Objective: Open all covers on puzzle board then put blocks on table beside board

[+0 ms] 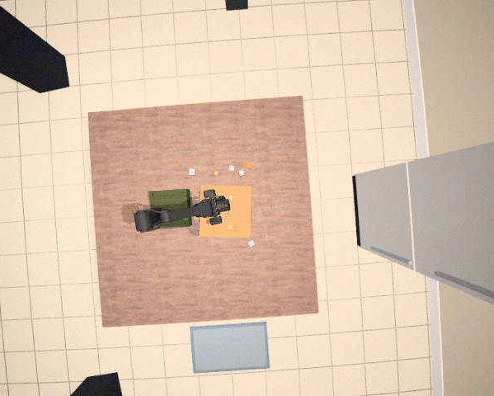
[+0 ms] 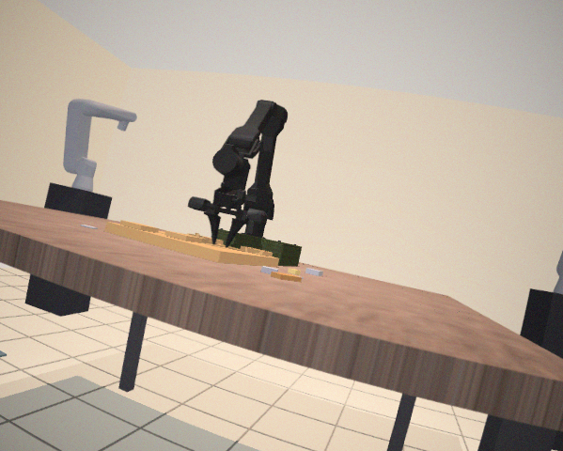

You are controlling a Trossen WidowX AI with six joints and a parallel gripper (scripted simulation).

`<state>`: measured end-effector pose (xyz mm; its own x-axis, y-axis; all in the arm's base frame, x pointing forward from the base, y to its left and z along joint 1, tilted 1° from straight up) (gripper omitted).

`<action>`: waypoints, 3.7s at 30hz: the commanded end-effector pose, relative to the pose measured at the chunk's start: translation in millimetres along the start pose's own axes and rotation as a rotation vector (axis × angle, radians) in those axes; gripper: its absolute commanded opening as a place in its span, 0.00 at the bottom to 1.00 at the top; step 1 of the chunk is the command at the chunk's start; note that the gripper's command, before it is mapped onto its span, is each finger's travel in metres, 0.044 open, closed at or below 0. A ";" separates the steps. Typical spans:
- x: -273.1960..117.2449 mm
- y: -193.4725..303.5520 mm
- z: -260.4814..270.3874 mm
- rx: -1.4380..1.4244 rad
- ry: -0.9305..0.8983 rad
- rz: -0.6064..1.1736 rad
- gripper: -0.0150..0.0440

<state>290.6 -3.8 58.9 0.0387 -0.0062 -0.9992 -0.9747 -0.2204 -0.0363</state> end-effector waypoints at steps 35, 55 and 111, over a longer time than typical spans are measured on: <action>8.0 1.5 -0.3 -0.004 0.002 0.017 0.50; 0.1 0.0 0.0 0.000 0.000 0.000 0.44; 0.1 0.0 0.0 0.000 0.000 0.000 0.39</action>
<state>290.8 -3.3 59.1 0.0399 0.0000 -0.9992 -0.9746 -0.2204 -0.0389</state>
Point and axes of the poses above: the point midway between the two fingers, 35 mm back from their tips, its own x axis out along the fingers, its own z axis across the jaws, y = z × x, the point moved 6 cm from there along -x, back along the fingers, and after that the axes turned 10 degrees about -x, right-handed, at the moved point
